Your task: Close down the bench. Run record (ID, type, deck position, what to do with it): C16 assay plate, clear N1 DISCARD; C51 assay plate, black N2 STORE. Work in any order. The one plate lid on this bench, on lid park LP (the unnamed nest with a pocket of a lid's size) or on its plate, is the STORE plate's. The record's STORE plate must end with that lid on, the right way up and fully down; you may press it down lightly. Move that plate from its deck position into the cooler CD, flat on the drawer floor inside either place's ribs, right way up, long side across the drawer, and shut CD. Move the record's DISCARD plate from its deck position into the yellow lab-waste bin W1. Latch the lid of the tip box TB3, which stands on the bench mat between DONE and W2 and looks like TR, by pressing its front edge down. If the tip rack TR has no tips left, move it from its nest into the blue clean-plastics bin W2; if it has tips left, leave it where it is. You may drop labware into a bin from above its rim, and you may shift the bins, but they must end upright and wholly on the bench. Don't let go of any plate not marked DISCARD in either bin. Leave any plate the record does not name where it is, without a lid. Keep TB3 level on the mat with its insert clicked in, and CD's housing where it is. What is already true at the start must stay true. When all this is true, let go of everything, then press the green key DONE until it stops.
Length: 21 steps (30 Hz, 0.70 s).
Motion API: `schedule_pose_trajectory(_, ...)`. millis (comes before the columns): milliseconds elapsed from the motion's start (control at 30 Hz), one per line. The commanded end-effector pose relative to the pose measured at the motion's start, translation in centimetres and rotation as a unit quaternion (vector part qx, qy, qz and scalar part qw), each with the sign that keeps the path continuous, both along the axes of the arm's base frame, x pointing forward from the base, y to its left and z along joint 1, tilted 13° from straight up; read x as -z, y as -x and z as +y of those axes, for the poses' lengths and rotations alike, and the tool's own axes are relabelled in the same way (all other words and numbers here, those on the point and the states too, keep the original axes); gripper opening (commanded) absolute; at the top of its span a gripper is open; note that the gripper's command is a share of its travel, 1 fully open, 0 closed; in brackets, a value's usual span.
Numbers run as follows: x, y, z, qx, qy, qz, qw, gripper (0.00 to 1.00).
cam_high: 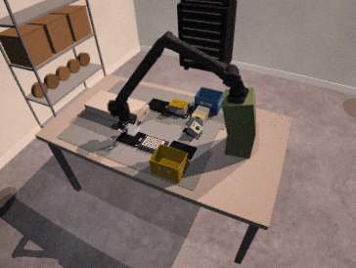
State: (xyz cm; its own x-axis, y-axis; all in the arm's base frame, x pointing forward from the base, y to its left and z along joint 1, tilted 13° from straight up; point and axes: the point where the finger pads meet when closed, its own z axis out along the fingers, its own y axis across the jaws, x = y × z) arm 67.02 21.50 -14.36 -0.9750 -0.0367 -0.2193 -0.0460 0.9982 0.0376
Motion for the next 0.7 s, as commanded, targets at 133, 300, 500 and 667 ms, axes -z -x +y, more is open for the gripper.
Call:
schedule_pose_trajectory(133,-2.1,-0.8,0.9,-0.001,-0.005,-0.012,1.000,0.00)
schedule_pose_trajectory(300,-4.8,-0.9,1.1,-0.001,-0.009,-0.023,1.000,0.00)
schedule_pose_trajectory(500,-5.5,-0.6,1.1,-0.002,-0.009,-0.022,1.000,0.00)
schedule_pose_trajectory(667,-5.6,-0.2,1.0,-0.002,-0.008,-0.019,1.000,0.00)
